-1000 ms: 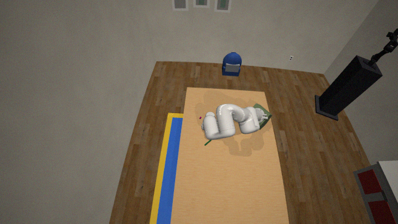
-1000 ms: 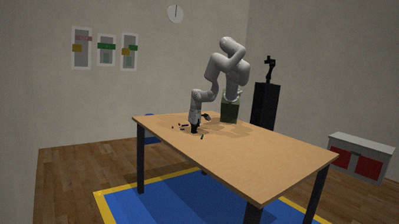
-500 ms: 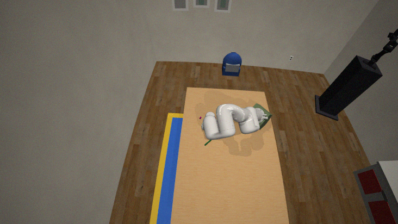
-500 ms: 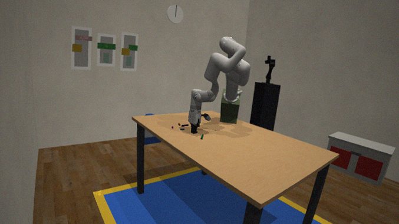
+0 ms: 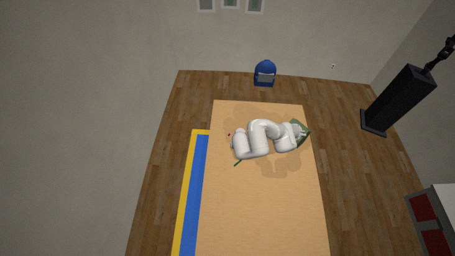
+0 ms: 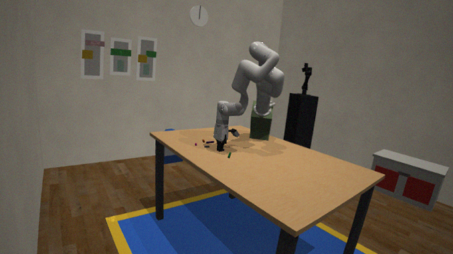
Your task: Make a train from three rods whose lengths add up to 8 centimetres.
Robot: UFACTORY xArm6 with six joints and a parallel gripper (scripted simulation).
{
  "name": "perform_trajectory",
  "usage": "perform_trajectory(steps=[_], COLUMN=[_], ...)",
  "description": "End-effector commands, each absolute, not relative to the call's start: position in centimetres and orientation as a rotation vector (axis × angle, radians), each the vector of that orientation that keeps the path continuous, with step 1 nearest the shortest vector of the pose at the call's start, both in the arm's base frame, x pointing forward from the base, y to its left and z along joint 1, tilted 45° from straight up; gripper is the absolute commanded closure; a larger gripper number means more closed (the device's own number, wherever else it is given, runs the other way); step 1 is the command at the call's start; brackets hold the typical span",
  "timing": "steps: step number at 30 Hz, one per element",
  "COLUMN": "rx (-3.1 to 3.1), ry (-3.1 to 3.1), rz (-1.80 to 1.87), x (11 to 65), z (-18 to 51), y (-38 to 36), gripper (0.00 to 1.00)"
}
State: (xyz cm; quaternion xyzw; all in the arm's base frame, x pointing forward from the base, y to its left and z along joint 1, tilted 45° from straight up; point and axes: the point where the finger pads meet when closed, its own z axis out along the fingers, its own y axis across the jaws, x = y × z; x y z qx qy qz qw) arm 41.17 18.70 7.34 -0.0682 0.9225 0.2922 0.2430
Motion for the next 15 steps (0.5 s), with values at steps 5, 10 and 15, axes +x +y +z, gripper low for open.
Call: perform_trajectory(steps=[5, 10, 15], rx=[-0.186, -0.186, -0.186], ry=[2.519, 2.519, 2.519], rz=[0.798, 0.798, 0.798], x=[41.22, 41.22, 41.22], z=[7.40, 7.40, 7.40], y=[18.68, 18.68, 18.68], gripper=[0.84, 0.80, 0.76])
